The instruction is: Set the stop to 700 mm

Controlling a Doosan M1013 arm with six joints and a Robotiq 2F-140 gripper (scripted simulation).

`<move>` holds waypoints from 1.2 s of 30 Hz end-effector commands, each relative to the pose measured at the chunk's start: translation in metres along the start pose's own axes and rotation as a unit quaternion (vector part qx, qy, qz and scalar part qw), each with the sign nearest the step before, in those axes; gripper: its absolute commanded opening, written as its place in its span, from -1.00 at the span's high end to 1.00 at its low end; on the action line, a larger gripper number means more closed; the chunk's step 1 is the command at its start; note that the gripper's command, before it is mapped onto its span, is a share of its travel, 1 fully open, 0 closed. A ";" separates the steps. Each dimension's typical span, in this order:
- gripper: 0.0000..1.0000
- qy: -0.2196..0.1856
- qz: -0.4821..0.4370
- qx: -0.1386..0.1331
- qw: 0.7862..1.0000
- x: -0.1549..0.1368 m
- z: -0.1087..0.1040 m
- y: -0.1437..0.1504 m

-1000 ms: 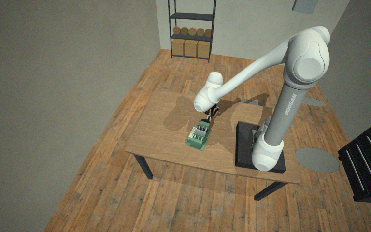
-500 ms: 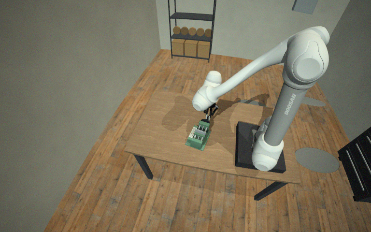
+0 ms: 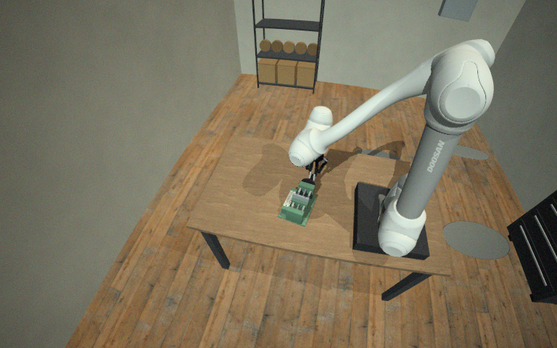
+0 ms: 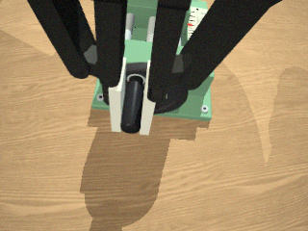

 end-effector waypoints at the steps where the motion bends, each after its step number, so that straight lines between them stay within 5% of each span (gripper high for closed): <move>1: 0.92 0.000 0.000 0.002 1.000 0.000 -0.001 -0.001; 3: 0.92 0.000 0.000 0.002 1.000 0.000 -0.001 -0.001; 4: 0.33 0.000 0.000 0.002 1.000 0.000 -0.001 -0.001; 30: 0.33 0.000 0.000 0.002 1.000 0.000 -0.001 -0.001; 36: 0.33 0.000 0.000 0.002 1.000 0.000 -0.040 -0.001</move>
Point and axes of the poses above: the point where the finger pads meet when closed, its own z axis out along the fingers, its own y axis across the jaws, x = y × z, the point moved 6 cm from there along -z, back along the fingers, and after that the axes turned 5 degrees about -z, right-handed, at the moved point
